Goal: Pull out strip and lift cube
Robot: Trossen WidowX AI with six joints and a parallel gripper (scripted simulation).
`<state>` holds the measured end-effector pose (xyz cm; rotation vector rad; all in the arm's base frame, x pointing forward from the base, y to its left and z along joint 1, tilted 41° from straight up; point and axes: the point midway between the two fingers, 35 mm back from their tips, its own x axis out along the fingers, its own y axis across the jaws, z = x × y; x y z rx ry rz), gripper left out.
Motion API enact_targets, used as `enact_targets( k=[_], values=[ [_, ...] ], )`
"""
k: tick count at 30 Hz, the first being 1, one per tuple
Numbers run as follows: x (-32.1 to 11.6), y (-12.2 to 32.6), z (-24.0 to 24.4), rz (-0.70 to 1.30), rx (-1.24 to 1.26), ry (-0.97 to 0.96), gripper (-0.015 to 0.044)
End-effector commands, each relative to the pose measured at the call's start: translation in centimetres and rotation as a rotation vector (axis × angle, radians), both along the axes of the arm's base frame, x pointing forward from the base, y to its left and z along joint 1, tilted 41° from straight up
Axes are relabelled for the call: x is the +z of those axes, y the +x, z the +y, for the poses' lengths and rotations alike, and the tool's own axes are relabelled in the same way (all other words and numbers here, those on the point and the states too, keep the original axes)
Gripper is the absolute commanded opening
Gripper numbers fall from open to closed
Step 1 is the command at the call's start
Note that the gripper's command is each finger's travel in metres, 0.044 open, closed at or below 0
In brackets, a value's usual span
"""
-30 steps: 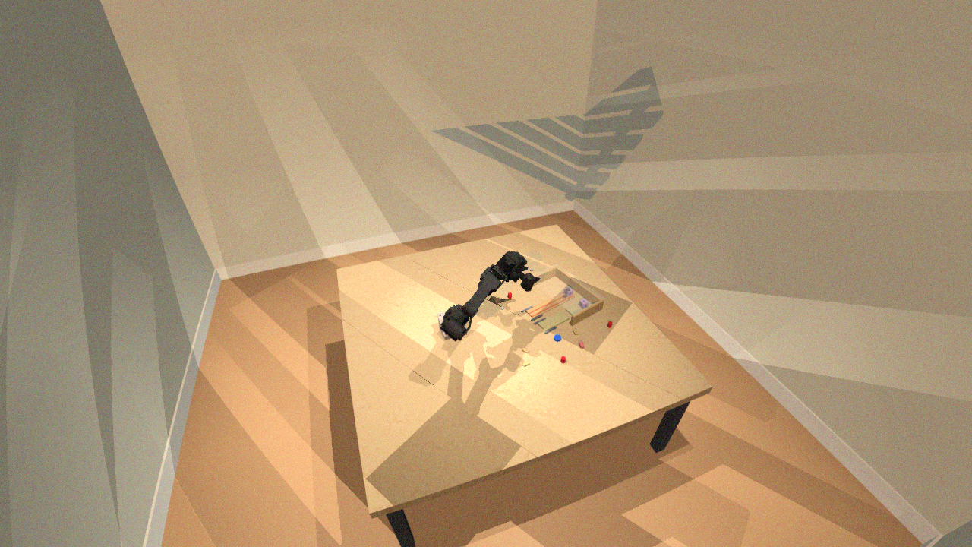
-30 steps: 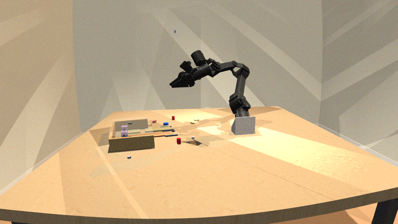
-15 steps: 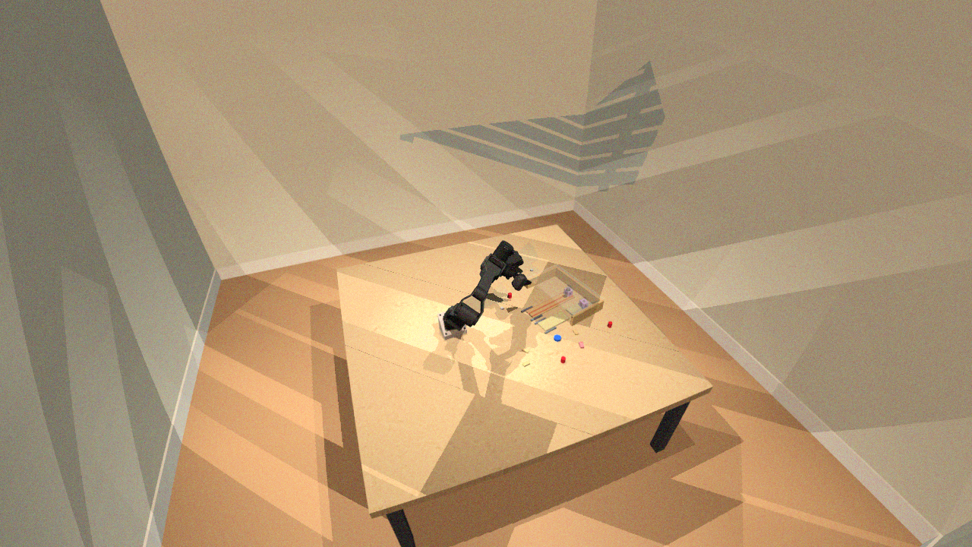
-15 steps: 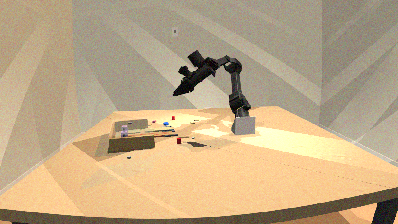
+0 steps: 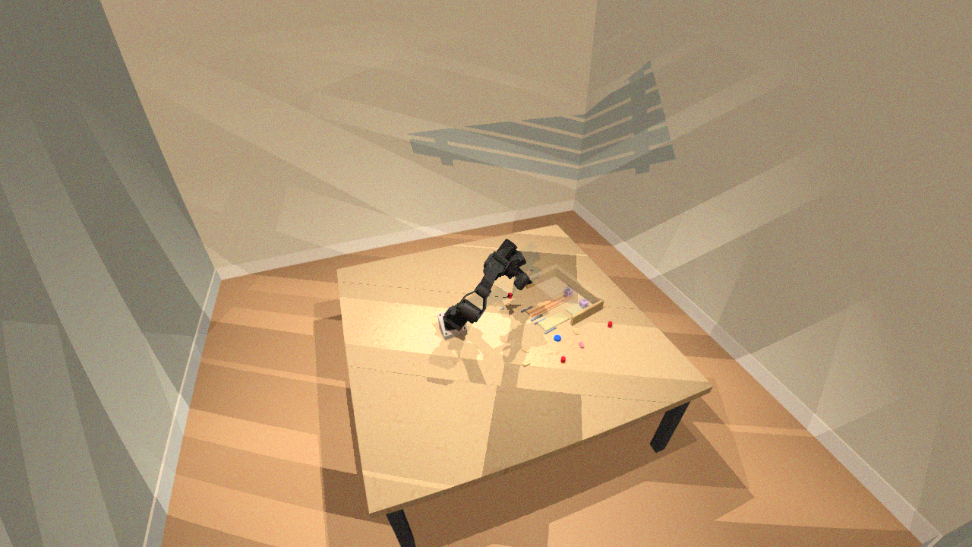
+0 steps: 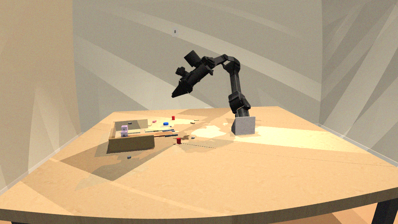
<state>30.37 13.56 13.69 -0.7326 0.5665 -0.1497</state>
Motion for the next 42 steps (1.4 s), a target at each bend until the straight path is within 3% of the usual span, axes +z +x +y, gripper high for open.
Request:
enact_targets(
  k=[1,10,11,17,42],
  values=[
    [-1.0,2.1,-0.5,0.124,-0.061,-0.042,0.0243],
    [-4.1,6.3,-4.0,0.504,-0.269,-0.126,0.0006],
    [-4.4,6.6,-4.5,0.546,-0.295,-0.131,0.0],
    [-6.0,7.6,-7.5,0.772,-0.443,-0.145,0.0],
    [-8.4,8.1,-9.5,0.778,-0.447,-0.145,0.0]
  ],
)
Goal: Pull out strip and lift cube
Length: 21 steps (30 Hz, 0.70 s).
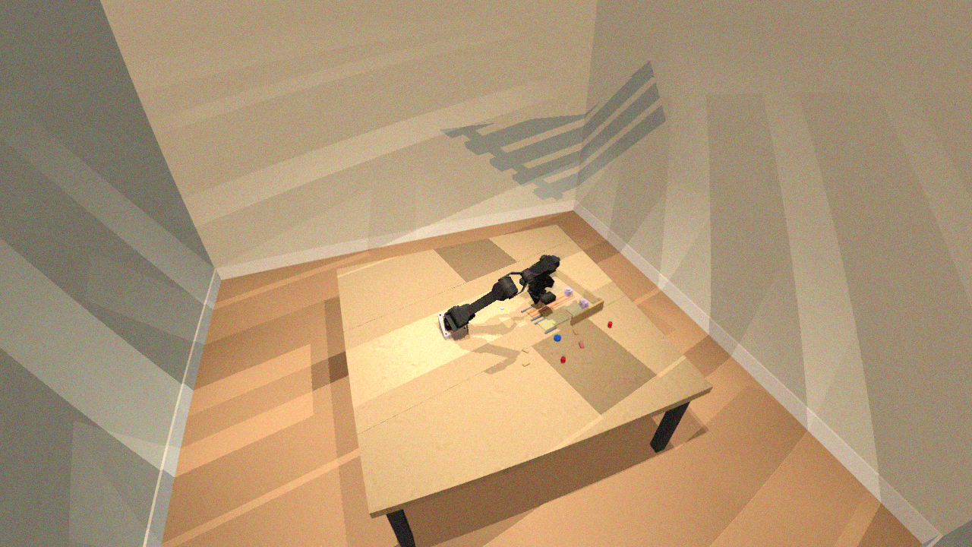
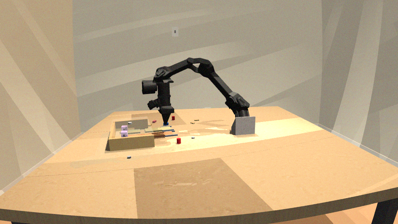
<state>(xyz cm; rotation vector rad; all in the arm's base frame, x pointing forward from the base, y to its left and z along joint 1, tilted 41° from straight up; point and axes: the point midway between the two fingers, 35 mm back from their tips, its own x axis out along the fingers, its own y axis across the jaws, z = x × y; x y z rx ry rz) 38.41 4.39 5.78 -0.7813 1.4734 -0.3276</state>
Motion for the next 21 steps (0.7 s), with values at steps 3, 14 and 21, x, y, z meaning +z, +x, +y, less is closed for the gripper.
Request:
enact_targets(
  k=[3,14,21],
  values=[
    [-0.8,0.1,-0.7,0.004,0.003,-0.003,0.0],
    [-2.2,0.1,-1.9,0.004,0.003,-0.004,0.0],
    [-3.0,0.0,-2.7,0.004,0.003,-0.005,0.0]
  ],
)
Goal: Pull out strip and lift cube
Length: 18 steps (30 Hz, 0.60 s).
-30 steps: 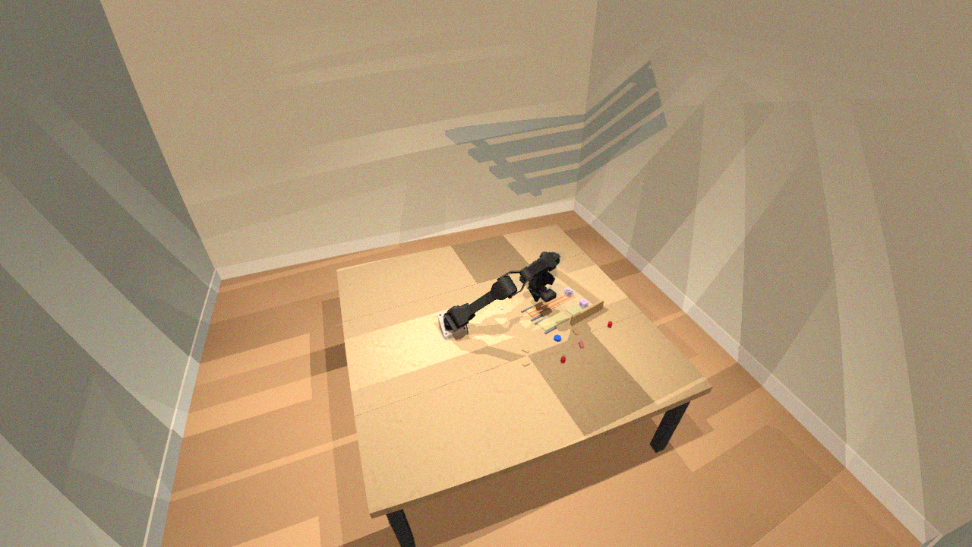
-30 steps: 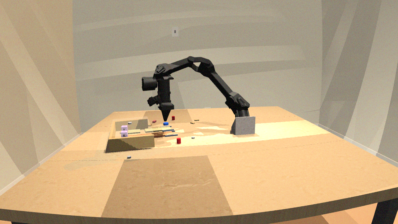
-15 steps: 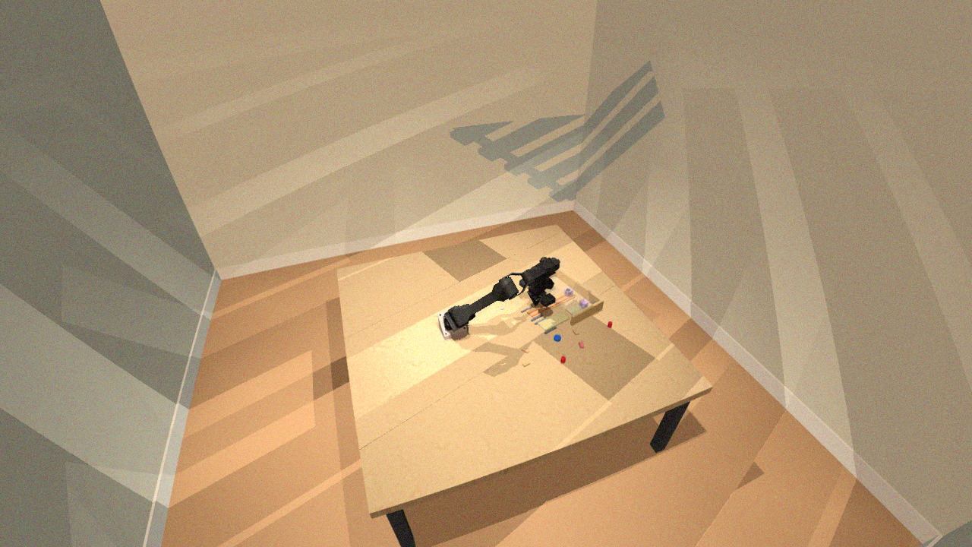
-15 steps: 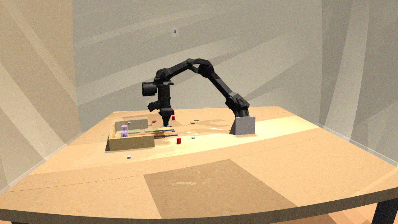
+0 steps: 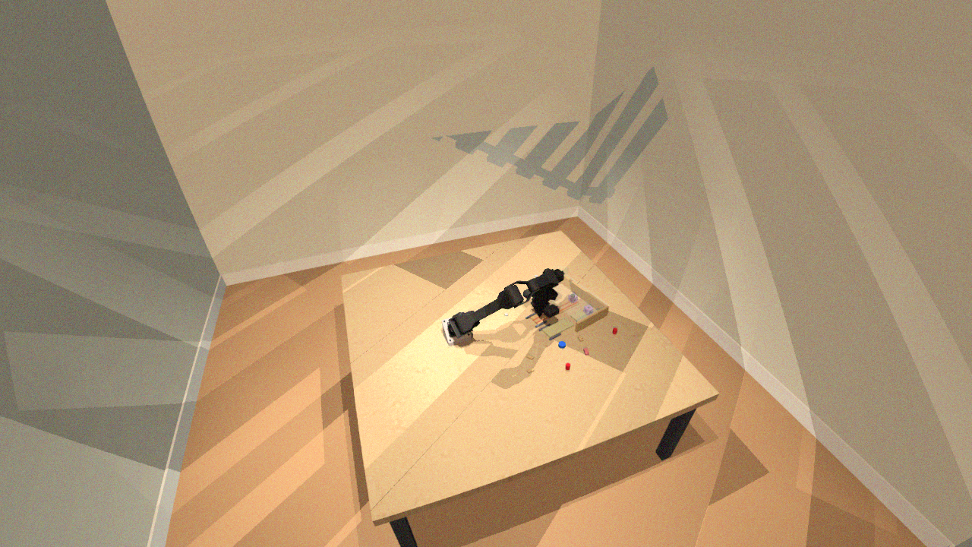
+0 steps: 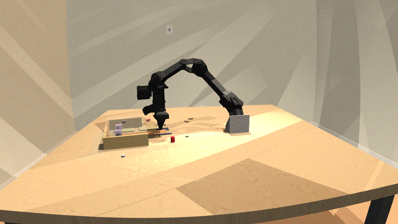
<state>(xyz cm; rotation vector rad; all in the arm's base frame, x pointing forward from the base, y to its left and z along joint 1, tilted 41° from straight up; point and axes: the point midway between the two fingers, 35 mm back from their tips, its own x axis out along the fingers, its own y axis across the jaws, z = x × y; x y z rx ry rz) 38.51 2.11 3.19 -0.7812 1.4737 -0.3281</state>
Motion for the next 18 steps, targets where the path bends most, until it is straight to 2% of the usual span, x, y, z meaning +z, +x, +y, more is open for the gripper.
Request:
enact_targets(
  k=[1,18],
  values=[
    [-0.52,-0.08,-0.51,0.004,0.004,-0.005,0.0],
    [-0.81,-0.13,-0.8,0.003,0.004,-0.006,0.0]
  ],
)
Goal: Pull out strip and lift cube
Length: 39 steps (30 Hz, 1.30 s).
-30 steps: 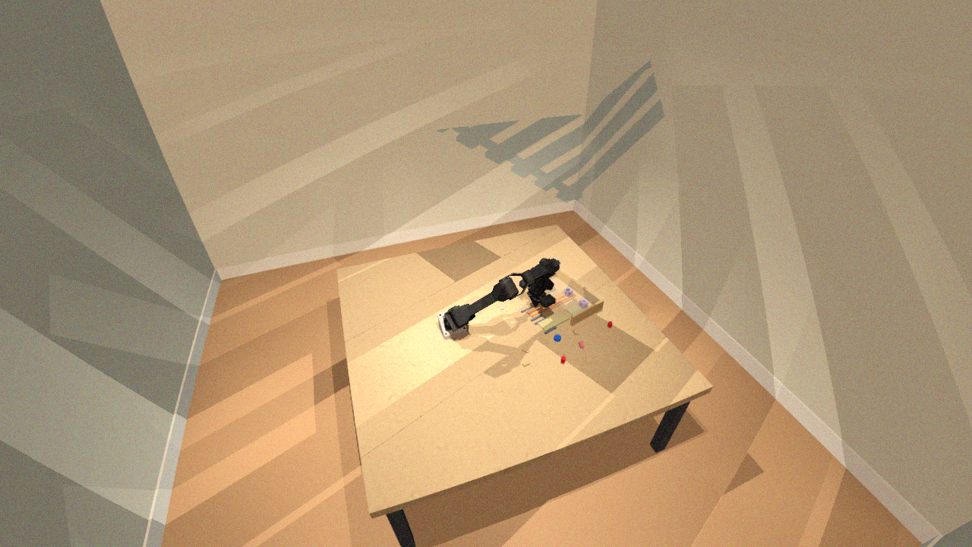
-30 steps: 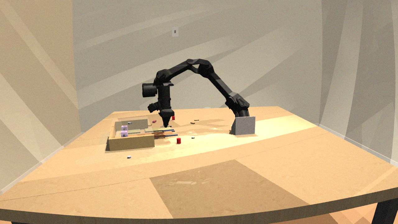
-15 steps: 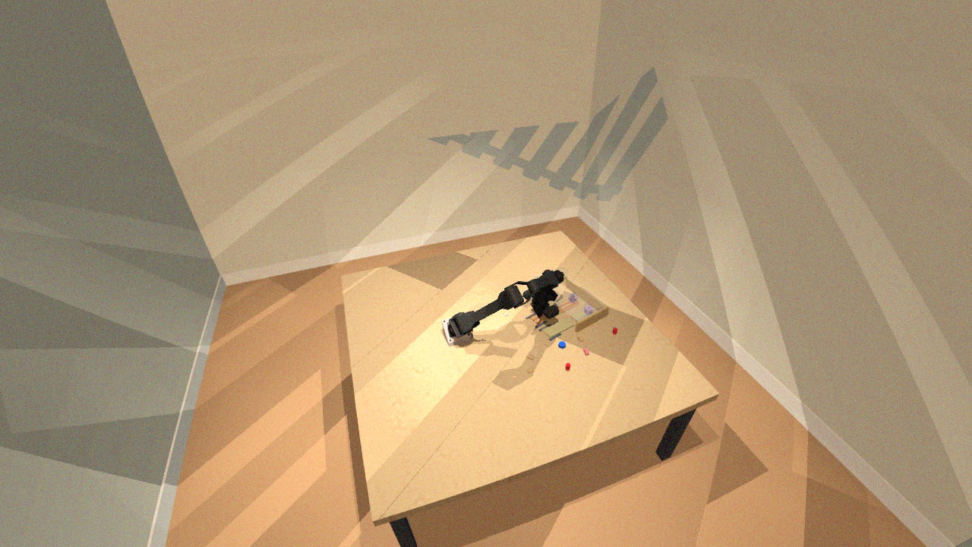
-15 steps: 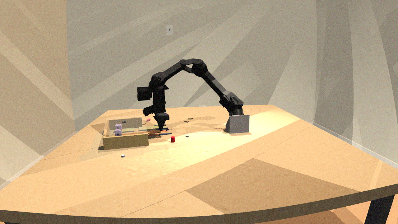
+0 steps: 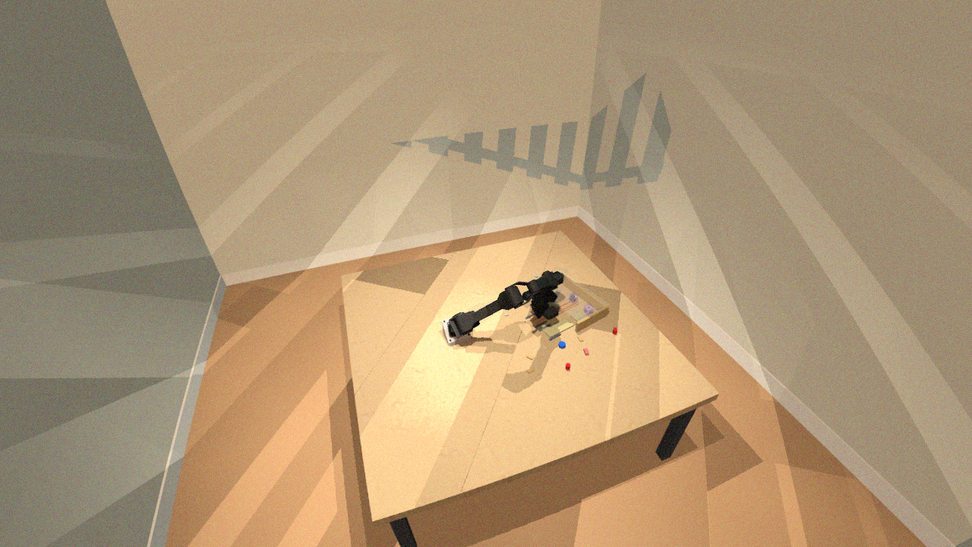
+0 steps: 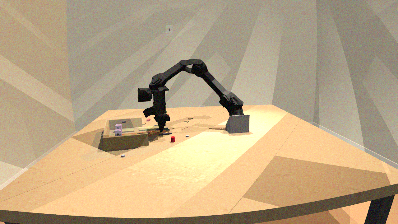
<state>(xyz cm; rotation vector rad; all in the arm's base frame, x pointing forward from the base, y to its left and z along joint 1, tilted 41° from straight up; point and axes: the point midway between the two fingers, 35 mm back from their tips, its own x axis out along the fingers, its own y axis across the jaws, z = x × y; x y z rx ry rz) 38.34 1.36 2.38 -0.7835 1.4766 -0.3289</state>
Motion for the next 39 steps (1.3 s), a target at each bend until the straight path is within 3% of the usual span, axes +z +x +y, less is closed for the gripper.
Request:
enact_targets(
  k=[1,39],
  values=[
    [0.0,0.04,-0.05,0.0,0.004,-0.004,0.0],
    [-0.24,-0.01,-0.28,0.0,0.004,-0.004,0.0]
  ],
)
